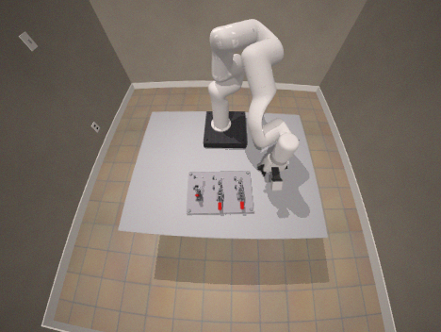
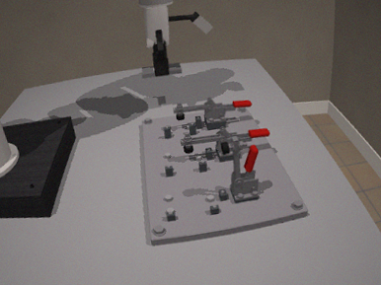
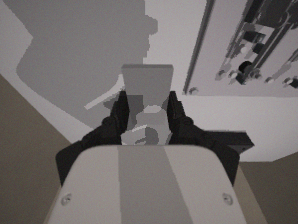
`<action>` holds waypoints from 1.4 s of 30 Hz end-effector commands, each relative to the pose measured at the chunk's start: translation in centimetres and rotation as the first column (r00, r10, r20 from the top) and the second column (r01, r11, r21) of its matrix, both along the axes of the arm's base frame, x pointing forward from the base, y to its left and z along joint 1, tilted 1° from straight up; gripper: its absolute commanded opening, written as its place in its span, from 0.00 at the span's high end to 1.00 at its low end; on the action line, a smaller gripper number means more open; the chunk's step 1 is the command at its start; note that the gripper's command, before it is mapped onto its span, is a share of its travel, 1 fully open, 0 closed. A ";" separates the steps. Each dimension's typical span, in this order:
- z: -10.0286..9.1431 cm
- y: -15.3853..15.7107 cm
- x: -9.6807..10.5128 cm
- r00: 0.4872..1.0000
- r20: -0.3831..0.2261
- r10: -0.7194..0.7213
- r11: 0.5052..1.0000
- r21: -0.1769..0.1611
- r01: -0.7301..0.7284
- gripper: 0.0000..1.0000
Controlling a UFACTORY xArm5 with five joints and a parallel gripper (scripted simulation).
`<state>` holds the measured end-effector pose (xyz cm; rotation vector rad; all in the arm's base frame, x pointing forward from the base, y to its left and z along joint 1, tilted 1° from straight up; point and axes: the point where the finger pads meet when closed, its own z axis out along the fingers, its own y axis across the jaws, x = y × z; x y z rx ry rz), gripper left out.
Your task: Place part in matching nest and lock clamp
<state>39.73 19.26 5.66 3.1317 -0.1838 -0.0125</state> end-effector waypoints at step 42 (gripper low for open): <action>0.1 -8.6 -0.9 1.000 0.007 0.000 1.000 0.004 0.000 1.00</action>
